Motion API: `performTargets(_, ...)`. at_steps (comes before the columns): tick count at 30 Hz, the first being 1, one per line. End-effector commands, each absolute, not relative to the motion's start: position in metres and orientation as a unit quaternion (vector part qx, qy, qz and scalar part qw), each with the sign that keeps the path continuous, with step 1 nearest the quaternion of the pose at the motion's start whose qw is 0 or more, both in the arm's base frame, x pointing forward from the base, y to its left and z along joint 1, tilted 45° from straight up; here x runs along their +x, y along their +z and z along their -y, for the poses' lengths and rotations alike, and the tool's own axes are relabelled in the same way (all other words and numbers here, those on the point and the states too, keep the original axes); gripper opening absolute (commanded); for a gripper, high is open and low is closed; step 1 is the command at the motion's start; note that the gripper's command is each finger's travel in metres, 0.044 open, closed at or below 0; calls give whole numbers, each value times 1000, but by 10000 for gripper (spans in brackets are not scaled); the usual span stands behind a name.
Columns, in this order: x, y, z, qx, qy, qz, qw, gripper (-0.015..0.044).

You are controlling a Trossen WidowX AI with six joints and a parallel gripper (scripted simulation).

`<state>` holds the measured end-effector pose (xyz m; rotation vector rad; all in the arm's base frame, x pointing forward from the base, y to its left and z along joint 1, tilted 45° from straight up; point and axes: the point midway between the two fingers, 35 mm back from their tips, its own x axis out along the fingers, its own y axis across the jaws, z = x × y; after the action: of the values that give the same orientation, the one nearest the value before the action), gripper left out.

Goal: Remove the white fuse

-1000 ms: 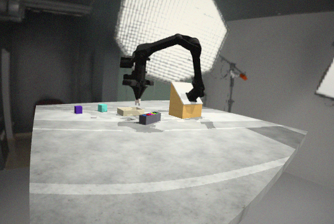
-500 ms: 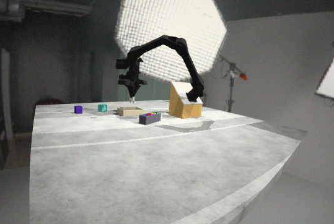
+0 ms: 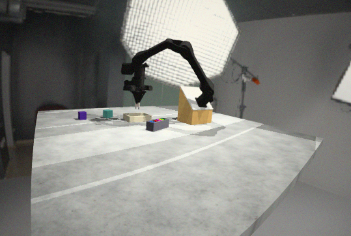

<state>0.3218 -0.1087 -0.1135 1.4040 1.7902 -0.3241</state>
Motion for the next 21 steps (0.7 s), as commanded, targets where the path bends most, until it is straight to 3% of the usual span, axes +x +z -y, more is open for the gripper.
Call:
performTargets(1,321,-119,103,559,-129,-711,406,0)
performTargets(20,319,-138,85,559,-128,-712,406,0)
performTargets(21,321,-136,87,557,-128,-711,410,26)
